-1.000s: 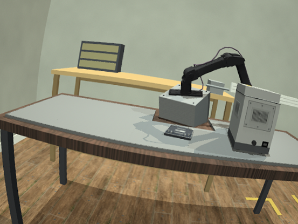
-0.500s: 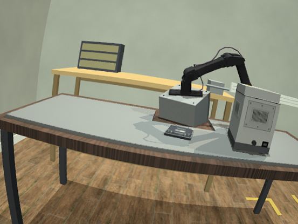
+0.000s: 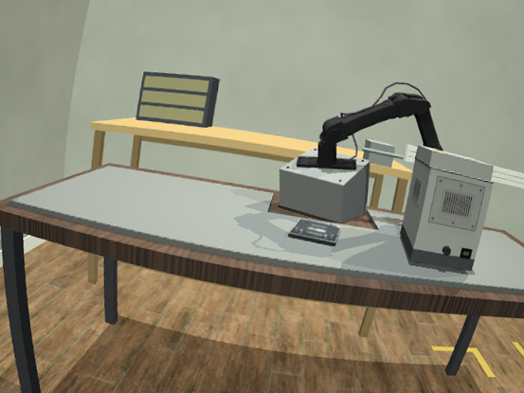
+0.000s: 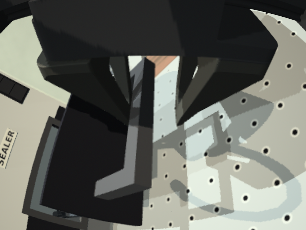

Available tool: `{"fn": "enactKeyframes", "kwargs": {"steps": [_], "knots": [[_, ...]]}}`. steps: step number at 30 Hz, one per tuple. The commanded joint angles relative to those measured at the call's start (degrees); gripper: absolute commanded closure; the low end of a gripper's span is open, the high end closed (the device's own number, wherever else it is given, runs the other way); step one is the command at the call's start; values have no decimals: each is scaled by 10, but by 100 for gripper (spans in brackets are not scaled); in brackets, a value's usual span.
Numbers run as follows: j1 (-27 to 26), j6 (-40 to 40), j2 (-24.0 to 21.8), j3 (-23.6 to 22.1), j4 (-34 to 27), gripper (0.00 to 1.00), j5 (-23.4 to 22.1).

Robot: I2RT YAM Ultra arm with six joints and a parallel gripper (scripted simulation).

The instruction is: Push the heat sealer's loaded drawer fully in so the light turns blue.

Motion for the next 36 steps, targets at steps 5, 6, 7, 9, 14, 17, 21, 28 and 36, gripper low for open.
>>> {"fn": "enactKeyframes", "kwargs": {"steps": [5,6,7,9,14,17,21,28,36], "knots": [[4,-1,-28,0,9,70,12],[4,-1,-28,0,9,70,12],[4,-1,-28,0,9,70,12],[4,-1,-28,0,9,70,12],[4,-1,-28,0,9,70,12],[4,-1,-28,0,9,70,12],[4,-1,-28,0,9,73,12],[4,-1,-28,0,9,79,5],[4,-1,-28,1,9,85,3]]}}
